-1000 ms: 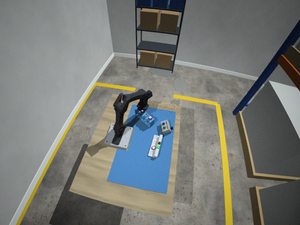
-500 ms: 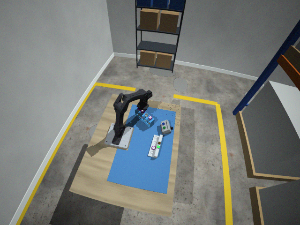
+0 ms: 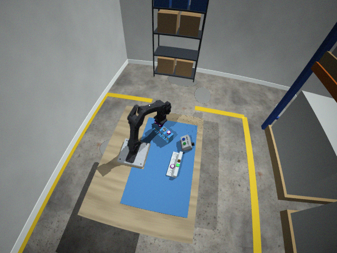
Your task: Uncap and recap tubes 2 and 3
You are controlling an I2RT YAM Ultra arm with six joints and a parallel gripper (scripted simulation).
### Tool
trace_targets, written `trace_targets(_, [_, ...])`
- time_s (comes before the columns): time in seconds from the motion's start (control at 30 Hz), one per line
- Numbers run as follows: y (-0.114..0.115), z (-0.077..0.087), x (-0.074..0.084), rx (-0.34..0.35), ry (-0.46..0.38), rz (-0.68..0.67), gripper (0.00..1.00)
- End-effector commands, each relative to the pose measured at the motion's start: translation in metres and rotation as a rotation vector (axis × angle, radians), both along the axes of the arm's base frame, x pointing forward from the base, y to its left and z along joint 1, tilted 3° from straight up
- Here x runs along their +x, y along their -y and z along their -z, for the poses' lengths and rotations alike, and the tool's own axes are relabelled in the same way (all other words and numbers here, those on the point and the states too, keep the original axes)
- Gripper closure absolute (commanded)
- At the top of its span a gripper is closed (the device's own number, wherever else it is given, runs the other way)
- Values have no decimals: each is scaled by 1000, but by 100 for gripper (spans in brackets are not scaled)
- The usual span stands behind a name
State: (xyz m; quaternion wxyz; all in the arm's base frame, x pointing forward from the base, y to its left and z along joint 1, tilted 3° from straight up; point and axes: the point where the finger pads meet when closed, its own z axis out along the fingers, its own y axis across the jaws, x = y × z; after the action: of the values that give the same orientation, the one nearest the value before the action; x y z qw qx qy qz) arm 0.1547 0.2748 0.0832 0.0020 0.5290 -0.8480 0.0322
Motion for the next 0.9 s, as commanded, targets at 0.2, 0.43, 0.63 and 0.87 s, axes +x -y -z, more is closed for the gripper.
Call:
trace_targets(0.2, [-3,-3,1,27,23,301,100])
trace_targets(0.43, [-3,-3,1,31,29,420,100])
trace_targets(0.63, [-3,-3,1,31,29,420,51])
trace_targets(0.87, [-3,-3,1,31,29,420,51])
